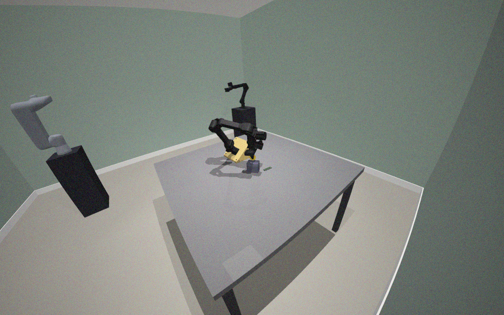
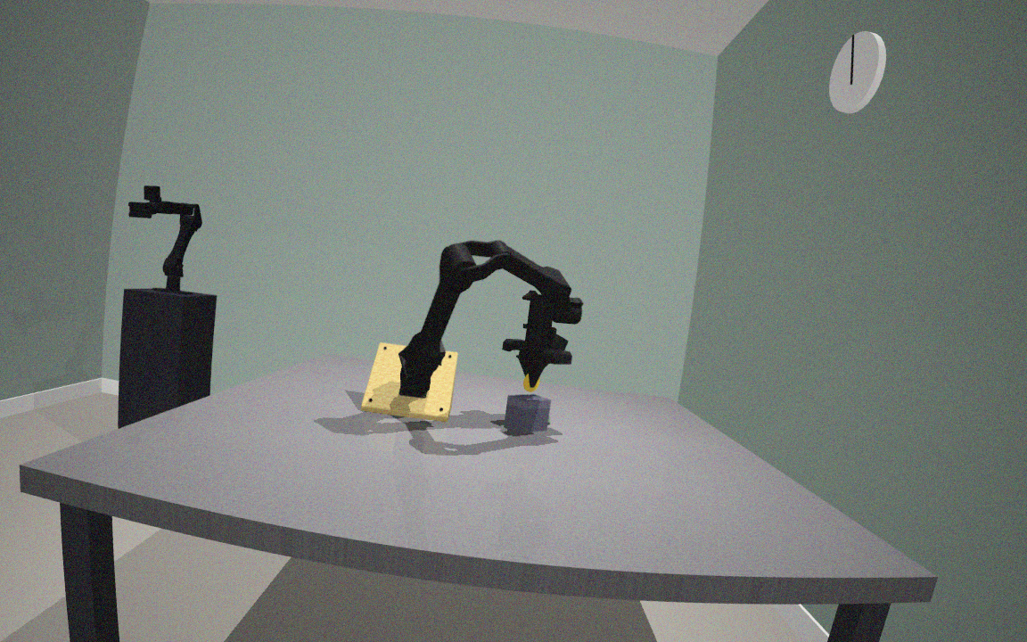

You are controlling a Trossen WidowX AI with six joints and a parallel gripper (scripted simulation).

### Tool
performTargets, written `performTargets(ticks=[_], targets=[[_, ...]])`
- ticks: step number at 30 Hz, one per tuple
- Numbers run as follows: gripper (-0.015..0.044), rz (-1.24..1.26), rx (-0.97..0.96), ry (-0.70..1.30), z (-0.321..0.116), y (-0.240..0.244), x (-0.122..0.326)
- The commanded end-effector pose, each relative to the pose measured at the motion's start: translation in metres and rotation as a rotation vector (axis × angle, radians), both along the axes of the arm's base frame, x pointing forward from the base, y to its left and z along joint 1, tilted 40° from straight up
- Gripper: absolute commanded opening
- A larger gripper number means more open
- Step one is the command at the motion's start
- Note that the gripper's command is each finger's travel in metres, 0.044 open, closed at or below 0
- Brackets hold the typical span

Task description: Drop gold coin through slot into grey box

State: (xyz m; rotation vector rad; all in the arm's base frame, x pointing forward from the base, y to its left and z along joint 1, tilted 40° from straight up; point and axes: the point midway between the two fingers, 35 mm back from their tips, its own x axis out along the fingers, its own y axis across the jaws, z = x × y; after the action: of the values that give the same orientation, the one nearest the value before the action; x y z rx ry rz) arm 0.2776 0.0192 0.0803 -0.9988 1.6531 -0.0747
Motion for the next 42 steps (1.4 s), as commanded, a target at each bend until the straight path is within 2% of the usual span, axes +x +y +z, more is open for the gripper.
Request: performTargets(ticks=[1,33,39,42], targets=[[0.0,0.004,-0.005,0.007,-0.0024,-0.002,-0.0012],[0.0,0.004,-0.005,0.007,-0.0106,-0.0091,-0.0006],[0.0157,-0.001,-0.001,-0.001,-0.0087,-0.007,0.0004],[0.0161,-0.001,-0.001,-0.001,-0.0087,-0.007,0.0004]])
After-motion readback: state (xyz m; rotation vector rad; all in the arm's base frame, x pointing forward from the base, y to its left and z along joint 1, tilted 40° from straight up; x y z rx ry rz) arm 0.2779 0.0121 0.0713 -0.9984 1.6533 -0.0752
